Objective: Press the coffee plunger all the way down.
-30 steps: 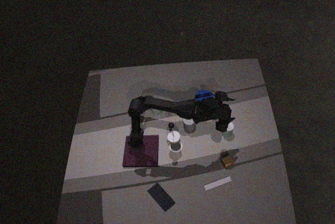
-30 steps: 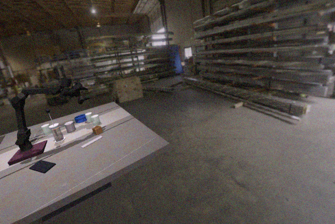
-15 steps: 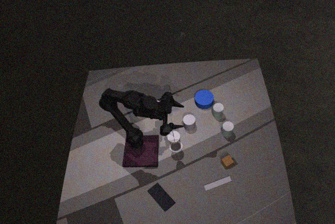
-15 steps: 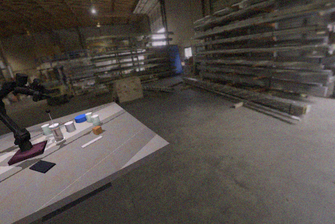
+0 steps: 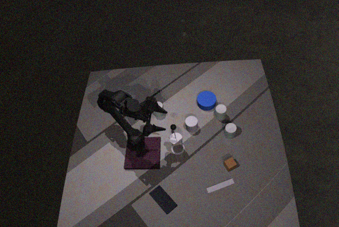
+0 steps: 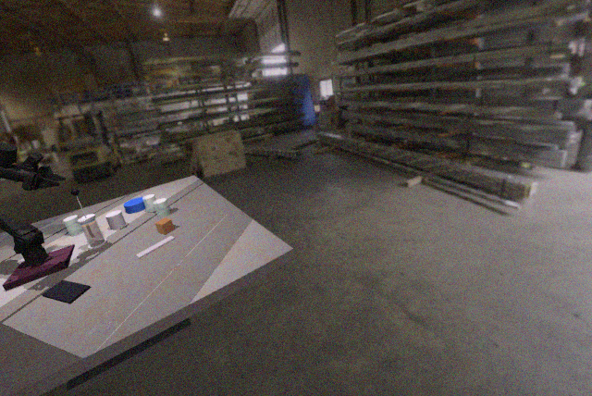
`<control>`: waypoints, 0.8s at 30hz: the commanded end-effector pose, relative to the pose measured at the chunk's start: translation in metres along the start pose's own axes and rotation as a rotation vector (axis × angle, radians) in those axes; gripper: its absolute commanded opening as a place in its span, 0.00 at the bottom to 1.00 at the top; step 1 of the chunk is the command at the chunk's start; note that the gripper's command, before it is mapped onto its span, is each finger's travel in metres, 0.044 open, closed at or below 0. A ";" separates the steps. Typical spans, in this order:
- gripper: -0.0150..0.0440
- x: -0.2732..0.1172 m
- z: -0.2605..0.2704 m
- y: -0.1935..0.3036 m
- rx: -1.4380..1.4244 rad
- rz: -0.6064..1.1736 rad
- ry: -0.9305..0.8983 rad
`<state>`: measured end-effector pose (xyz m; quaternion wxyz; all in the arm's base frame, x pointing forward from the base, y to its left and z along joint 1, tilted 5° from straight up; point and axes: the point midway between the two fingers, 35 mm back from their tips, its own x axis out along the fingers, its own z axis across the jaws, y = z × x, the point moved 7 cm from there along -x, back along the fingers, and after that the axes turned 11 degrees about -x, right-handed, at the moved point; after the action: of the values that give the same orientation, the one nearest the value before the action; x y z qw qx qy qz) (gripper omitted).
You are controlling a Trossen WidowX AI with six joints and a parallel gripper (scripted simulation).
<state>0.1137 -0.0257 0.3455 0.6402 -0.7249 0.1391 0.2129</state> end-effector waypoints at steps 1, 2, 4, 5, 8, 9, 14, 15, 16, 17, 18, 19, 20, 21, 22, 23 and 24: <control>1.00 0.014 0.005 0.026 0.008 0.008 0.004; 1.00 0.015 0.005 0.027 0.009 0.008 0.006; 1.00 0.015 0.004 0.027 0.010 0.008 0.008; 1.00 0.015 0.004 0.026 0.010 0.009 0.008; 1.00 0.016 0.004 0.026 0.010 0.009 0.008; 1.00 0.017 0.004 0.027 0.010 0.010 0.008; 1.00 0.024 0.003 0.027 0.009 0.012 0.008; 1.00 0.026 0.002 0.027 0.009 0.012 0.008; 1.00 0.028 0.002 0.027 0.009 0.012 0.008; 1.00 0.029 0.002 0.027 0.009 0.012 0.008; 1.00 0.031 0.002 0.027 0.008 0.012 0.008; 1.00 0.032 0.002 0.027 0.008 0.012 0.008; 1.00 0.034 0.002 0.027 0.008 0.012 0.008; 1.00 0.035 0.002 0.027 0.008 0.012 0.009; 1.00 0.037 0.002 0.027 0.009 0.012 0.009; 1.00 0.038 0.002 0.027 0.009 0.011 0.009; 1.00 0.040 0.002 0.027 0.009 0.011 0.009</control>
<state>0.1307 -0.0246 0.3074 0.6386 -0.7258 0.1437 0.2113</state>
